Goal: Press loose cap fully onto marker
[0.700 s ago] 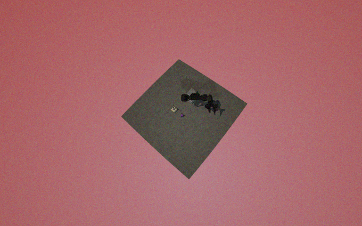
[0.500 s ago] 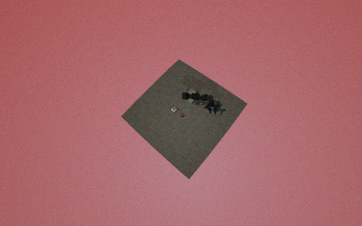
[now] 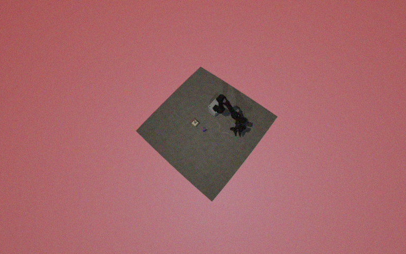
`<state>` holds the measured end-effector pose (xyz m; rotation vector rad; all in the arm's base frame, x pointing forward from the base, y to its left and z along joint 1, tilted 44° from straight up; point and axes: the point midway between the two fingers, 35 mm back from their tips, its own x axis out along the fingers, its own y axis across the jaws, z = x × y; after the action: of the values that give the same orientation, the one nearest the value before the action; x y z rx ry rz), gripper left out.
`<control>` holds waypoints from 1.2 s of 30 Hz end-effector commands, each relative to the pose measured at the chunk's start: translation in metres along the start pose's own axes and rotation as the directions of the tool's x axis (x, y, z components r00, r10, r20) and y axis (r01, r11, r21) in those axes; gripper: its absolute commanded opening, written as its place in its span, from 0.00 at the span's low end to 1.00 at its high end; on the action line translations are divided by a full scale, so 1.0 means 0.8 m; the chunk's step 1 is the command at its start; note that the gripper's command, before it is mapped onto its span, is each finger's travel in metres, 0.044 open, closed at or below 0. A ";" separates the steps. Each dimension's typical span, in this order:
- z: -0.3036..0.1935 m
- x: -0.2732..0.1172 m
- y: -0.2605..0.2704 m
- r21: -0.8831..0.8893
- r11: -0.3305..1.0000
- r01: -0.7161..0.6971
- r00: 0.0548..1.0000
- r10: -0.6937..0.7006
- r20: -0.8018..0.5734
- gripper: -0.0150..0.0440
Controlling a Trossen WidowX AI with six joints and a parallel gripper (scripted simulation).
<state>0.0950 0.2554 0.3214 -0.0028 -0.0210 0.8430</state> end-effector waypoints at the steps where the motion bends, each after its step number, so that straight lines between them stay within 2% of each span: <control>1: -0.044 0.045 -0.024 -0.303 0.953 -0.001 0.985 -0.051 -0.164 0.66; 7: -0.113 0.087 -0.084 -0.549 0.824 -0.136 0.899 -0.130 -0.418 0.66; 12: -0.177 0.096 -0.148 -0.588 0.738 -0.332 0.755 -0.166 -0.635 0.66; 18: -0.248 0.073 -0.226 -0.443 0.710 -0.548 0.532 -0.113 -0.839 0.66; 22: -0.284 0.042 -0.269 -0.284 0.722 -0.631 0.407 -0.004 -0.914 0.66; 25: -0.304 0.016 -0.295 -0.163 0.734 -0.659 0.348 0.105 -0.932 0.66; 30: -0.324 -0.028 -0.331 0.001 0.755 -0.656 0.344 0.301 -0.890 0.66; 36: -0.326 -0.074 -0.369 0.096 0.799 -0.594 0.492 0.455 -0.742 0.66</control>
<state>0.2819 0.0411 0.0628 -0.7206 0.8067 1.4106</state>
